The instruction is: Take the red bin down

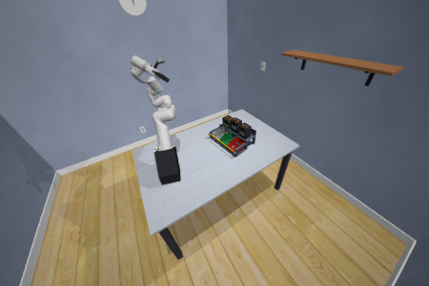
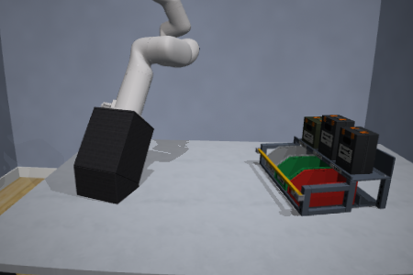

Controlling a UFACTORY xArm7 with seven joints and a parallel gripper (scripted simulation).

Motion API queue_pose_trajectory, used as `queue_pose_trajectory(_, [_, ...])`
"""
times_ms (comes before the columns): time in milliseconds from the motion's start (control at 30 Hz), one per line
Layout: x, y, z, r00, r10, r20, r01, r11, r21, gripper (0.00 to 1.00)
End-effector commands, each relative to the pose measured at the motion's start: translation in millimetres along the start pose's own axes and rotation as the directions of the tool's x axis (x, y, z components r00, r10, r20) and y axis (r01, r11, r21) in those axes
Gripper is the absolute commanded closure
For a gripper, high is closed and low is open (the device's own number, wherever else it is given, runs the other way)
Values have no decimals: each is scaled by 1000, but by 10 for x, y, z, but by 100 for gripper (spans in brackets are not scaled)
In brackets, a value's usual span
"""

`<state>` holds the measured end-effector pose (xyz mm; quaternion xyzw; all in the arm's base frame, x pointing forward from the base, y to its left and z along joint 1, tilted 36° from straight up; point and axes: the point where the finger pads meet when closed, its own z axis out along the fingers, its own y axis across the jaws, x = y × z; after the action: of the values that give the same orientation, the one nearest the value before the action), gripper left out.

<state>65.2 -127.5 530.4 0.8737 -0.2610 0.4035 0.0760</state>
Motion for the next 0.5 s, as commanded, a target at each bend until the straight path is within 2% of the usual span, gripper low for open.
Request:
queue_pose_trajectory(0, [6, 0, 0, 991, 100, 92, -86, 987, -138, 0])
queue_pose_trajectory(33, [6, 0, 0, 985, 129, 114, -108, 978, -176, 0])
queue_pose_trajectory(433, [6, 0, 0, 985, 129, 114, -108, 978, -176, 0])
queue_pose_trajectory(467, [6, 1, 0, 979, 157, 133, -127, 969, -212, 0])
